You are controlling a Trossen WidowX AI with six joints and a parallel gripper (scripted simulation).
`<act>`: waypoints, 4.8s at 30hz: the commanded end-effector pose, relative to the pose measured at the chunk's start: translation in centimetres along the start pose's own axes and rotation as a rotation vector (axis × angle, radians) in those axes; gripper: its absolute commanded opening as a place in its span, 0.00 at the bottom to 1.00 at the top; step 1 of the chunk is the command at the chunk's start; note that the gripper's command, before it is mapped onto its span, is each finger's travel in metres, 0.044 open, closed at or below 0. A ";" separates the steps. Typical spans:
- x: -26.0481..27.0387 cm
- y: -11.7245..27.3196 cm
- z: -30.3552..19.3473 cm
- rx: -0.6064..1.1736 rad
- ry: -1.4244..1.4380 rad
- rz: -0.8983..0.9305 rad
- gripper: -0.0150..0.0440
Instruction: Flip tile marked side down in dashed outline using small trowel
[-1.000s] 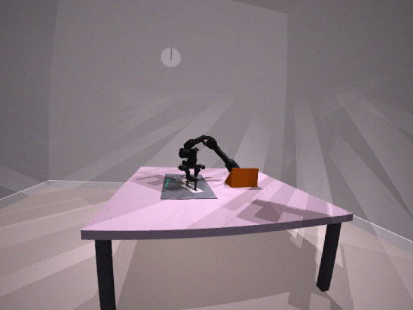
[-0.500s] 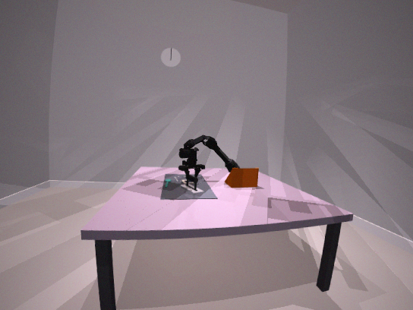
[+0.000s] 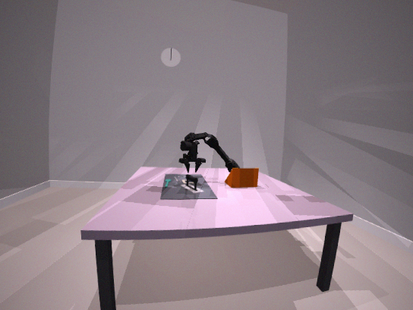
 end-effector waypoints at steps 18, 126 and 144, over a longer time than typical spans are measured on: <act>-0.1 0.0 -0.2 -0.006 0.473 0.133 0.76; -5.9 -6.5 0.8 -1.288 2.902 -0.287 0.76; -3.8 -8.4 1.2 -1.288 2.900 -0.289 0.76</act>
Point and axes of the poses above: the point midway between the two fingers, 35 mm back from their tips, its own y axis back along the fingers, its own x axis across the jaws, z = x × y, the point moved 4 cm from there along y, back along the fingers, and after that the axes turned 14 degrees about y, right-handed, at the moved point
